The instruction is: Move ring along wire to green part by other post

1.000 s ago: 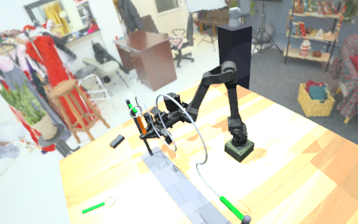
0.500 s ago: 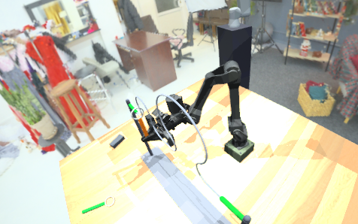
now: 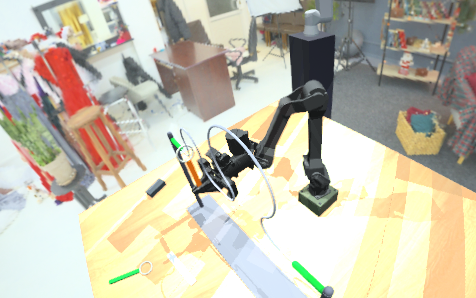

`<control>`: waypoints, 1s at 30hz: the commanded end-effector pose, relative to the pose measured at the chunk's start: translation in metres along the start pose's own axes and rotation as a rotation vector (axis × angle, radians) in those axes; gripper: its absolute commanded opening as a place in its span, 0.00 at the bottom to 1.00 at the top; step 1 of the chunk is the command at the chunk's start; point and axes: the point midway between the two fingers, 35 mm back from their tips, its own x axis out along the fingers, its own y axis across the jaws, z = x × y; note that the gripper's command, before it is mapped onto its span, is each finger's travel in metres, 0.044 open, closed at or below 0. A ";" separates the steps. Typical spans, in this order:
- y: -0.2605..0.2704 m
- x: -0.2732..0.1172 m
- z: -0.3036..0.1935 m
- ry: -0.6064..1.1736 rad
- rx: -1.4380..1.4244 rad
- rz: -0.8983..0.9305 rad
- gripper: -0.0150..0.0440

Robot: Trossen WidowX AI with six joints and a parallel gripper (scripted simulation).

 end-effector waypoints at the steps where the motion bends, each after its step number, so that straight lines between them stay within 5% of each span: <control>1: 0.009 -0.001 -0.002 0.003 0.049 -0.006 0.00; 30: 0.089 -0.023 0.027 0.178 0.563 0.050 0.00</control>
